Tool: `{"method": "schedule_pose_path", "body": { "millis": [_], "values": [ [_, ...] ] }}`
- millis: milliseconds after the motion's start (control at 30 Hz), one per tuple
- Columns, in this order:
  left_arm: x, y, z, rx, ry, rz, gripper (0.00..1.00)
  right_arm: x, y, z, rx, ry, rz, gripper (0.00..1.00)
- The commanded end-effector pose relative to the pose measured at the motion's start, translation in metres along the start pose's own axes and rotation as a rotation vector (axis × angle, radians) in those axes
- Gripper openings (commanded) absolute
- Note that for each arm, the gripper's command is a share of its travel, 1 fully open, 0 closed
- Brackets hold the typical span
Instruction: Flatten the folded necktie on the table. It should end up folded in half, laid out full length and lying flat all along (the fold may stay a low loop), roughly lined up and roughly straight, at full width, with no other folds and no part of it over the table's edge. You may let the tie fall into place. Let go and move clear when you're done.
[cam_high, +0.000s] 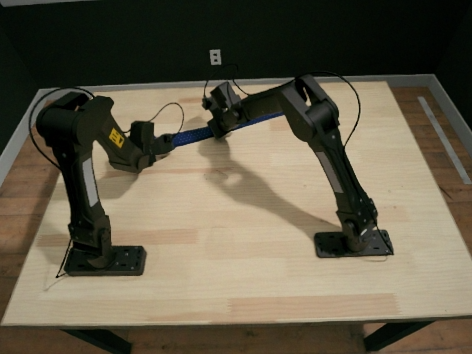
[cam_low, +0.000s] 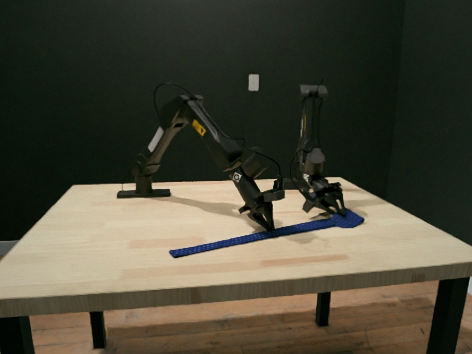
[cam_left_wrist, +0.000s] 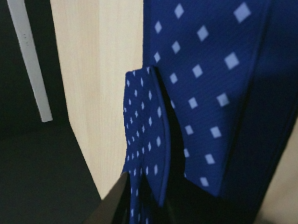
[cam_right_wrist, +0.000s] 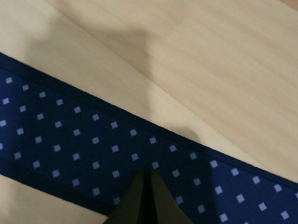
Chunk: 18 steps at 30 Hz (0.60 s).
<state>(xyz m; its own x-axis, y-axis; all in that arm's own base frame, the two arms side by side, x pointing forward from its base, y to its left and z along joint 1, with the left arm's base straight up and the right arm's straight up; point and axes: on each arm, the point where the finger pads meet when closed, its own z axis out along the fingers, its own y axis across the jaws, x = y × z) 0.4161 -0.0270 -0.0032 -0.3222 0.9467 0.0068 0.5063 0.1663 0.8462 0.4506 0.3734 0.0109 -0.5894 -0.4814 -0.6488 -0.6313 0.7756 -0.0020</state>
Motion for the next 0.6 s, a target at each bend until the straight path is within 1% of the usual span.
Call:
{"method": "schedule_pose_path", "body": {
  "millis": [0,567],
  "values": [
    [-0.0039,0.0039,0.0040,-0.003,0.006,-0.012,0.17,0.0044,-0.0003,0.0019,-0.004,0.008,-0.002,0.04],
    [-0.0065,-0.0008,0.0026,-0.003,0.006,-0.012,0.17,0.0044,-0.0003,0.0019,-0.004,0.008,-0.002,0.04]
  ]
}}
